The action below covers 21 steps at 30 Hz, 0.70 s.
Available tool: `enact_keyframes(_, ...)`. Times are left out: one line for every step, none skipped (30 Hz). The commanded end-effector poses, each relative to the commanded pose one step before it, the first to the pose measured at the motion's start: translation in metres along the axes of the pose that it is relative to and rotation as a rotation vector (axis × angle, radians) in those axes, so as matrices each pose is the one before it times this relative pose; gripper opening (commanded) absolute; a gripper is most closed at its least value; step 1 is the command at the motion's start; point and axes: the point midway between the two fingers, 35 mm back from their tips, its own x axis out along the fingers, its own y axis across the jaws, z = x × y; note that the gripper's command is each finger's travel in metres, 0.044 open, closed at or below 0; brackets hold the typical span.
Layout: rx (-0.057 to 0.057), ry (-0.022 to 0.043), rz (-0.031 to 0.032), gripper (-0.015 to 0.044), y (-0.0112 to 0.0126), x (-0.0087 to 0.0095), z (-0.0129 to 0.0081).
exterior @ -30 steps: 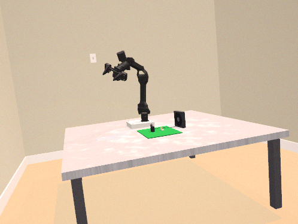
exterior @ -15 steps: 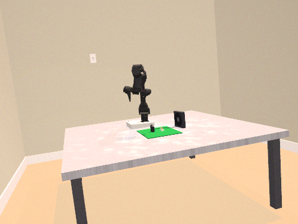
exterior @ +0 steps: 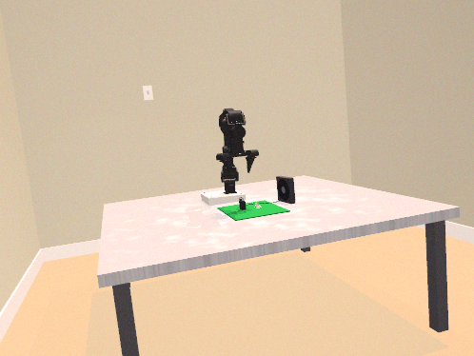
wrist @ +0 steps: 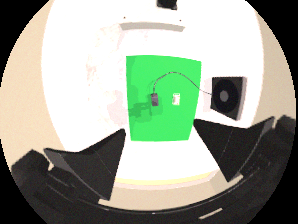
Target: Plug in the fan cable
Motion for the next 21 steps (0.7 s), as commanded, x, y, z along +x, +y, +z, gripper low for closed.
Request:
enact_keyframes(-0.0006,-0.01405,-0.01297,0.0440,-0.00342,0.01501,-0.00064)
enact_keyframes(0.0000,0.00009,0.00000,0.0440,0.00027,0.00770,-0.00093)
enact_keyframes(0.0000,0.00008,0.00000,0.0440,0.00024,0.00913,-0.00082)
enact_keyframes(0.0000,0.00006,-0.00002,0.0440,0.00016,0.01076,-0.00057)
enact_keyframes(0.0000,0.00002,-0.00003,0.0440,0.00003,0.01243,-0.00013)
enact_keyframes(0.0000,-0.00004,-0.00005,0.0440,-0.00015,0.01347,0.00050)
enact_keyframes(0.0000,-0.00010,-0.00007,0.0440,-0.00036,0.01370,0.00120)
enact_keyframes(0.0000,-0.00013,-0.00007,0.0440,-0.00043,0.01097,0.00148)
enact_keyframes(0.0000,-0.00010,-0.00005,0.0440,-0.00032,0.00659,0.00112)
enact_keyframes(0.0000,-0.00004,-0.00002,0.0440,-0.00012,0.00219,0.00041)
enact_keyframes(0.0000,0.00000,0.00000,0.0440,0.00000,0.00000,0.00000)
enact_keyframes(0.0000,0.00000,0.00000,0.0440,0.00000,0.00000,0.00000)
enact_keyframes(0.0000,0.00000,0.00000,0.0440,0.00000,0.00000,0.00000)
enact_keyframes(0.0000,0.00000,0.00000,0.0440,0.00000,0.00000,0.00000)
enact_keyframes(0.0000,0.00000,0.00000,0.0440,0.00000,0.00000,0.00000)
enact_keyframes(0.0000,0.00000,0.00000,0.0440,0.00000,0.00000,0.00000)
enact_keyframes(0.0000,0.00000,0.00000,0.0440,0.00001,0.00027,-0.00002)
enact_keyframes(0.0000,0.00000,0.00000,0.0440,0.00001,0.00054,-0.00004)
enact_keyframes(0.0000,0.00000,0.00000,0.0440,0.00002,0.00079,-0.00006)
enact_keyframes(0.0000,0.00000,0.00000,0.0440,0.00002,0.00104,-0.00008)
enact_keyframes(0.0000,0.00000,0.00000,0.0440,0.00003,0.00129,-0.00009)
